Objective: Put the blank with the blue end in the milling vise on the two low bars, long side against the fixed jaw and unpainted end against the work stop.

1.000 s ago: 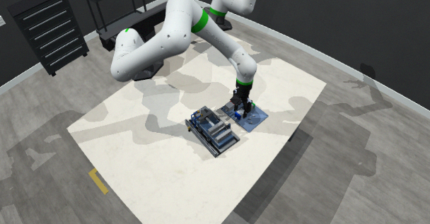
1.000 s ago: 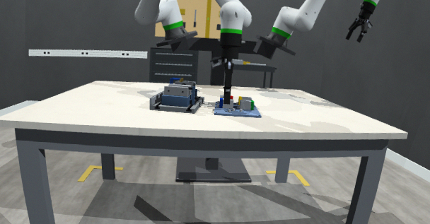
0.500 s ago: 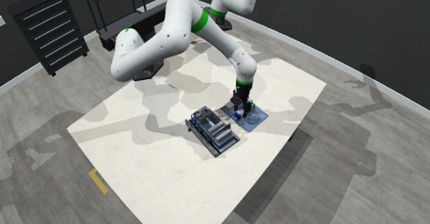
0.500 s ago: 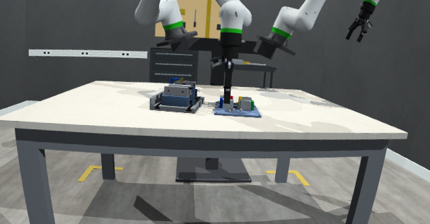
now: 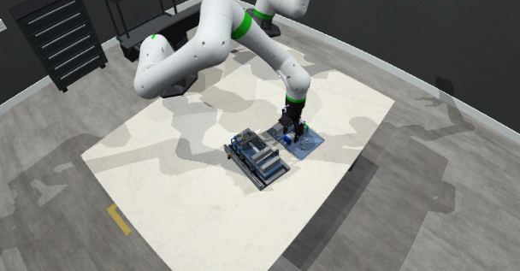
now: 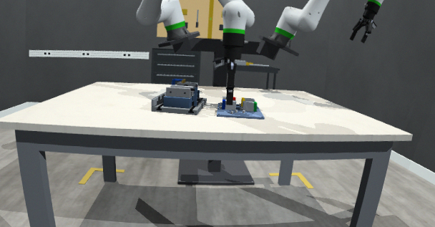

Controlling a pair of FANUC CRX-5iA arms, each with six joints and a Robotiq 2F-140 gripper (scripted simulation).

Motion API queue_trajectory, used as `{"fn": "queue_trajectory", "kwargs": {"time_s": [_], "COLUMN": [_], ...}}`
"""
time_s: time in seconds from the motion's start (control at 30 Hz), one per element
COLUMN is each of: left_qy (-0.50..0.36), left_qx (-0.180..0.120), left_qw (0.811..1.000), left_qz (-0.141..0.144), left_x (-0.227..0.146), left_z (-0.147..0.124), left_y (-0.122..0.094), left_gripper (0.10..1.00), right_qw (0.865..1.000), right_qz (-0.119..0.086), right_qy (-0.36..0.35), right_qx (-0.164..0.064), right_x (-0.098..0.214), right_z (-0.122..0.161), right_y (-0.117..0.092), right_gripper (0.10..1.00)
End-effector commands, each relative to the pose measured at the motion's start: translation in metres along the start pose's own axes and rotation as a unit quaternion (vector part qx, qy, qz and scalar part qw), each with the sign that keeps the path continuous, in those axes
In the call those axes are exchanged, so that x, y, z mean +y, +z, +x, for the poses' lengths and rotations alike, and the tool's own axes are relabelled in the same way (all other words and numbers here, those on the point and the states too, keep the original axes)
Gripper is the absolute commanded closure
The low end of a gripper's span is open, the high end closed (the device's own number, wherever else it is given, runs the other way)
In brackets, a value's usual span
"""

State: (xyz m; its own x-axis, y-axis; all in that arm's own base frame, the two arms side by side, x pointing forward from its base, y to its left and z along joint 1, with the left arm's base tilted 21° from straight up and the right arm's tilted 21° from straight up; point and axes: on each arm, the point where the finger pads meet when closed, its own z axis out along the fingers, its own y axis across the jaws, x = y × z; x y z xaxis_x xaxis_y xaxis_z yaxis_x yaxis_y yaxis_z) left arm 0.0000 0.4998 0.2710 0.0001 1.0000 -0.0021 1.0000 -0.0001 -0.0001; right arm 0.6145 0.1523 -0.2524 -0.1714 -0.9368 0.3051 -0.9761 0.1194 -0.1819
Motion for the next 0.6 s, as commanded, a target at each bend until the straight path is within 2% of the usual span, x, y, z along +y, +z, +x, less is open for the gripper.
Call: {"fn": "queue_trajectory", "kwargs": {"time_s": [0.0, 0.3, 0.33, 0.57], "left_qy": [0.0, 0.0, 0.0, 0.0], "left_qx": [0.001, 0.001, 0.001, 0.001], "left_qw": [1.0, 1.0, 1.0, 1.0], "left_qz": [0.0, 0.0, 0.0, 0.0], "left_x": [0.0001, 0.0001, 0.0001, 0.0001], "left_z": [0.0002, 0.0002, 0.0002, 0.0002], "left_y": [-0.001, -0.001, -0.001, -0.001], "left_gripper": [0.098, 0.098, 0.098, 0.098], "right_qw": [1.0, 1.0, 1.0, 1.0], "right_qz": [0.001, 0.001, 0.001, 0.001], "right_qy": [0.0, 0.0, 0.0, 0.0], "right_qx": [-0.001, -0.001, -0.001, -0.001], "right_x": [-0.001, -0.001, -0.0009, -0.0009], "right_z": [-0.0006, -0.0006, -0.0006, -0.0006], "right_y": [-0.0005, 0.0005, 0.0005, 0.0005], "right_gripper": [0.573, 0.573, 0.999, 0.999]}}
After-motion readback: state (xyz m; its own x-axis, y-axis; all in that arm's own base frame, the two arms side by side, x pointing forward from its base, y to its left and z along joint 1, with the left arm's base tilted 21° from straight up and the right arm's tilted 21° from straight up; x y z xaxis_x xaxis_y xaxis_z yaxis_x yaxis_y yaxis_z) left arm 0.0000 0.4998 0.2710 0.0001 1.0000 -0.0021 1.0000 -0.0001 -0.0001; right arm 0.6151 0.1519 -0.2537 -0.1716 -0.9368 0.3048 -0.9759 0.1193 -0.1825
